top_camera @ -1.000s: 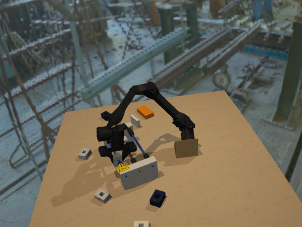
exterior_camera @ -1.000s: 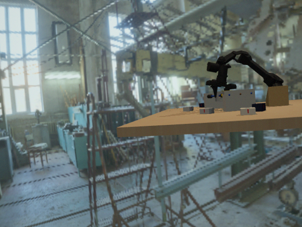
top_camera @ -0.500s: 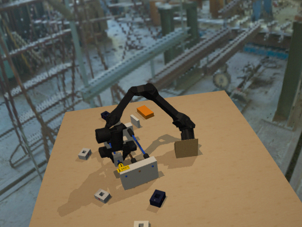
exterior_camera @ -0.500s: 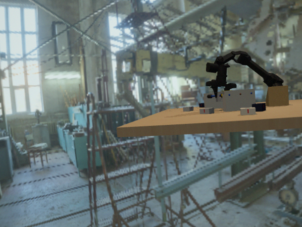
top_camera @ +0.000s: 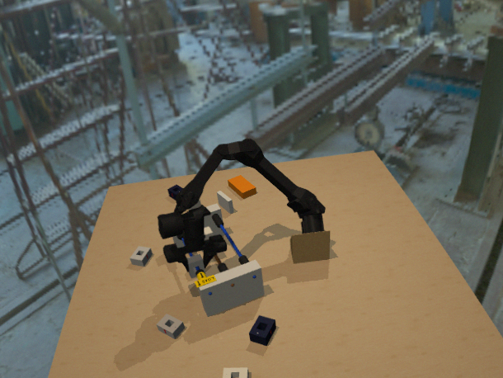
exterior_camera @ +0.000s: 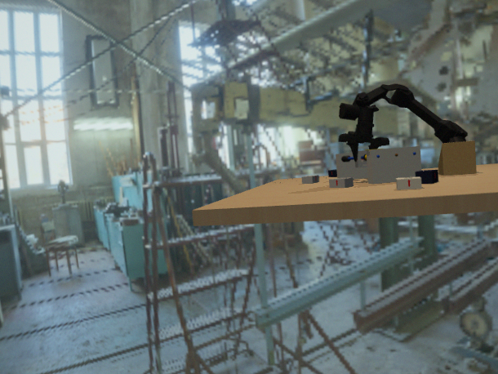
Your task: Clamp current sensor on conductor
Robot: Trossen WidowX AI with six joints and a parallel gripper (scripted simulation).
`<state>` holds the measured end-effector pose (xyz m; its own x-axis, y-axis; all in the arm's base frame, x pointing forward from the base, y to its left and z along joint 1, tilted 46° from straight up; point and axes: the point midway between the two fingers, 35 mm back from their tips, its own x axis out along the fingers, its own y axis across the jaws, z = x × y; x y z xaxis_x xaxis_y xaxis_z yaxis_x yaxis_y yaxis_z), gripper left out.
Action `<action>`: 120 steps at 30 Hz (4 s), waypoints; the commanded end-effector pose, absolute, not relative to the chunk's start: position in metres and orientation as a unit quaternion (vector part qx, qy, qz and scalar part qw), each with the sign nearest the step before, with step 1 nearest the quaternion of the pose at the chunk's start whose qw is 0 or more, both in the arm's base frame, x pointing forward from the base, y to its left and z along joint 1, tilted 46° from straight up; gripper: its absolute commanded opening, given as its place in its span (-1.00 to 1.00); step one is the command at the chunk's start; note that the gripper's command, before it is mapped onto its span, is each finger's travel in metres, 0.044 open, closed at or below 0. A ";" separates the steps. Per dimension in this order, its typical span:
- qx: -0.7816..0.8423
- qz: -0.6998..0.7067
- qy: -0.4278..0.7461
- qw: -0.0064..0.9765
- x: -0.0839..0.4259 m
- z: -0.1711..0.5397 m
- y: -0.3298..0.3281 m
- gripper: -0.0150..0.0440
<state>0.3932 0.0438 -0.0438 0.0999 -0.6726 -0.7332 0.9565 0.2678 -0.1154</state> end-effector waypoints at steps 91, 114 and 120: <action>0.197 -0.578 0.356 0.707 0.392 -0.044 0.044 -0.49; 0.198 -0.576 0.355 0.710 0.392 -0.045 0.044 0.37; 0.198 -0.576 0.355 0.710 0.392 -0.045 0.044 0.37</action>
<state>0.3924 0.0443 -0.0448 0.0866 -0.6764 -0.7314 0.9574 0.2595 -0.1266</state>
